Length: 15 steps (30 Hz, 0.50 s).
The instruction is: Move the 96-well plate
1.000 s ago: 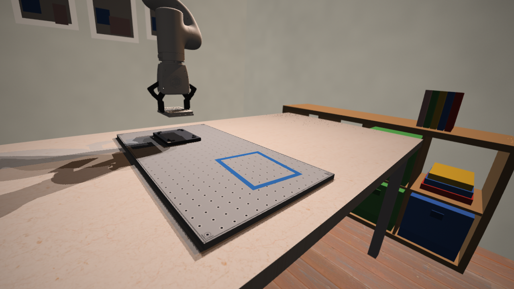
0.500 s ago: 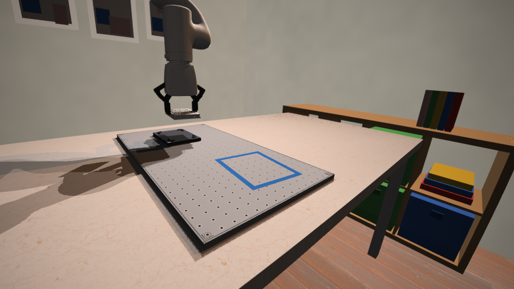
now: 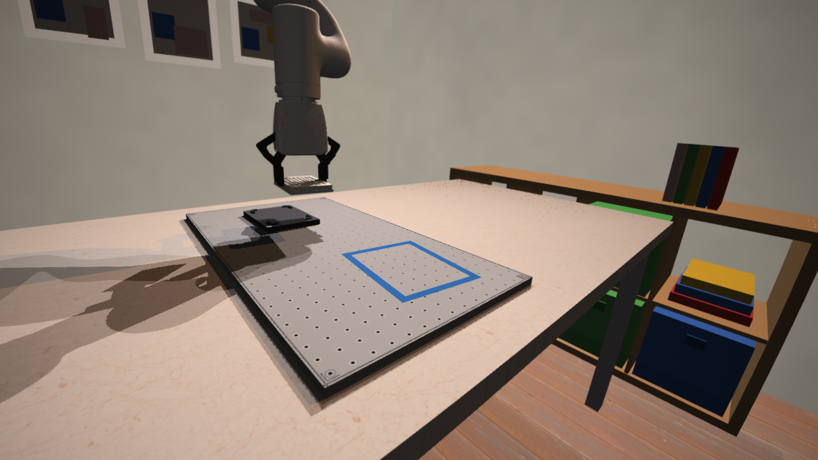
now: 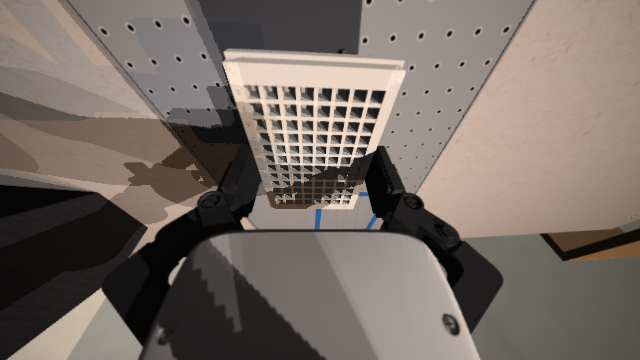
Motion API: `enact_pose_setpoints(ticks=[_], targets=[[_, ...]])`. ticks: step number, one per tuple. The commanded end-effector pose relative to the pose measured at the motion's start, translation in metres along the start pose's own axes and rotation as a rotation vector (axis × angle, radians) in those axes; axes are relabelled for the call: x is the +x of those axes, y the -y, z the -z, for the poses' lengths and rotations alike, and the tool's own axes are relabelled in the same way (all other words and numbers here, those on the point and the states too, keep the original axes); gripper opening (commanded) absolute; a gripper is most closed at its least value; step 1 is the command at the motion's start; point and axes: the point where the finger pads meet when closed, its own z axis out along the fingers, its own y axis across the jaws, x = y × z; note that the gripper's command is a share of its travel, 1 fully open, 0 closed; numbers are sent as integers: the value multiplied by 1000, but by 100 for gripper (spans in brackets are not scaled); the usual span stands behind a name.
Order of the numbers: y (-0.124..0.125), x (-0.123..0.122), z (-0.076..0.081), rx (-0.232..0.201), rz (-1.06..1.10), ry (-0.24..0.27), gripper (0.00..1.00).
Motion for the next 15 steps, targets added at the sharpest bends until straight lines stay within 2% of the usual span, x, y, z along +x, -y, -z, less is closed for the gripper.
enact_pose_setpoints(ticks=[1, 15], targets=[[-3, -6, 0, -1, 1, 0, 0], [-17, -51, -1, -1, 1, 0, 0]])
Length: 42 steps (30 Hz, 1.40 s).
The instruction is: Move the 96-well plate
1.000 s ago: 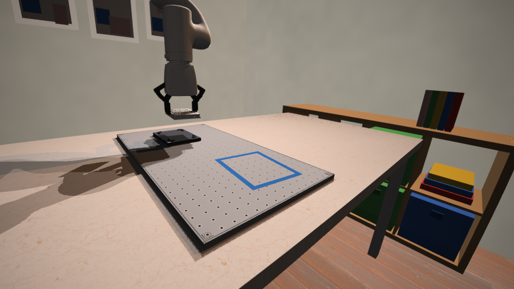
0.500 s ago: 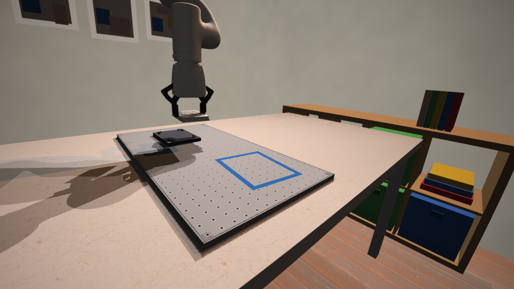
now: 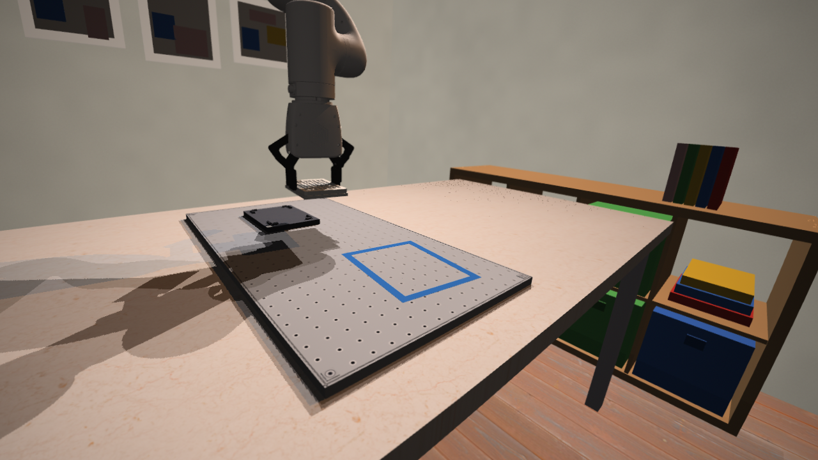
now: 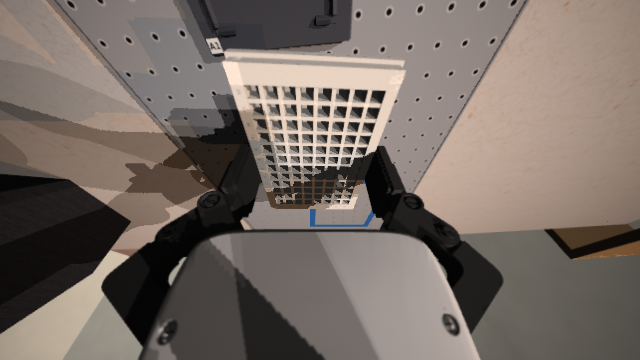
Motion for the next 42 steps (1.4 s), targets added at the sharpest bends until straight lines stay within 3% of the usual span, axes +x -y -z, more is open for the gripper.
enact_pose_setpoints(ticks=[1, 42], targets=[[-5, -13, 0, -1, 0, 0, 0], [-40, -124, -4, -1, 1, 0, 0]])
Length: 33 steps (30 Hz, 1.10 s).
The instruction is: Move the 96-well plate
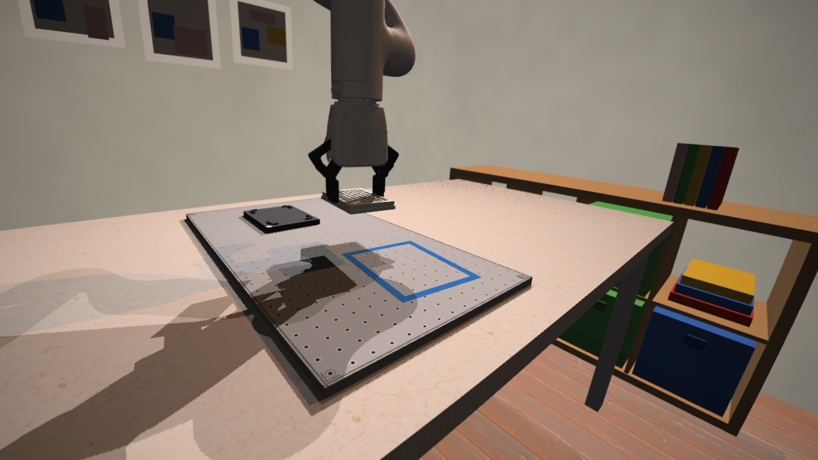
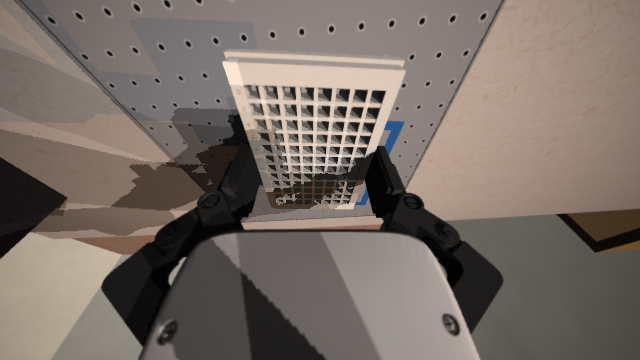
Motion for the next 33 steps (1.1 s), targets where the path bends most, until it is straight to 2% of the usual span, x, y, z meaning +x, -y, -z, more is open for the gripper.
enact_pose_setpoints(ticks=[1, 33], targets=[[-5, -13, 0, -1, 0, 0, 0], [-33, -102, -3, -1, 0, 0, 0]])
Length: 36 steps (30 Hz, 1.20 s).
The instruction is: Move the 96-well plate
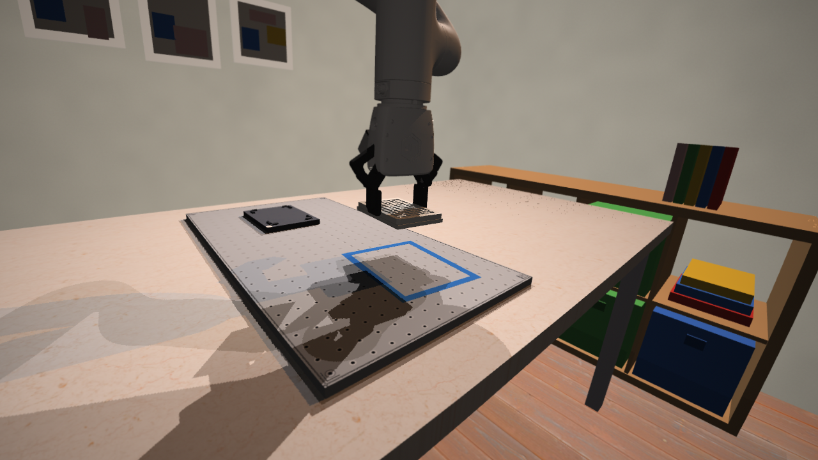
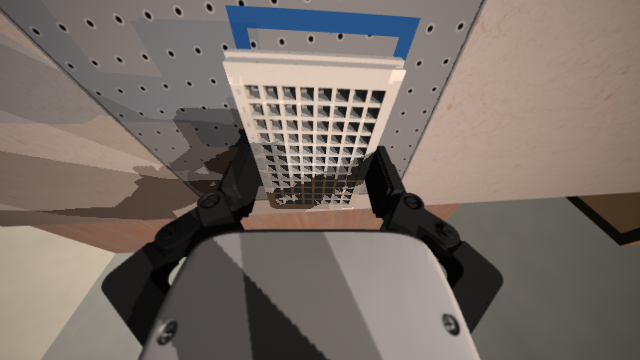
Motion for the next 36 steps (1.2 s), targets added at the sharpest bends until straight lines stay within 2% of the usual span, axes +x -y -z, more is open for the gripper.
enact_pose_setpoints(ticks=[1, 6, 36], targets=[[-5, -13, 0, -1, 0, 0, 0], [-9, -25, 0, -1, 0, 0, 0], [-9, -25, 0, -1, 0, 0, 0]])
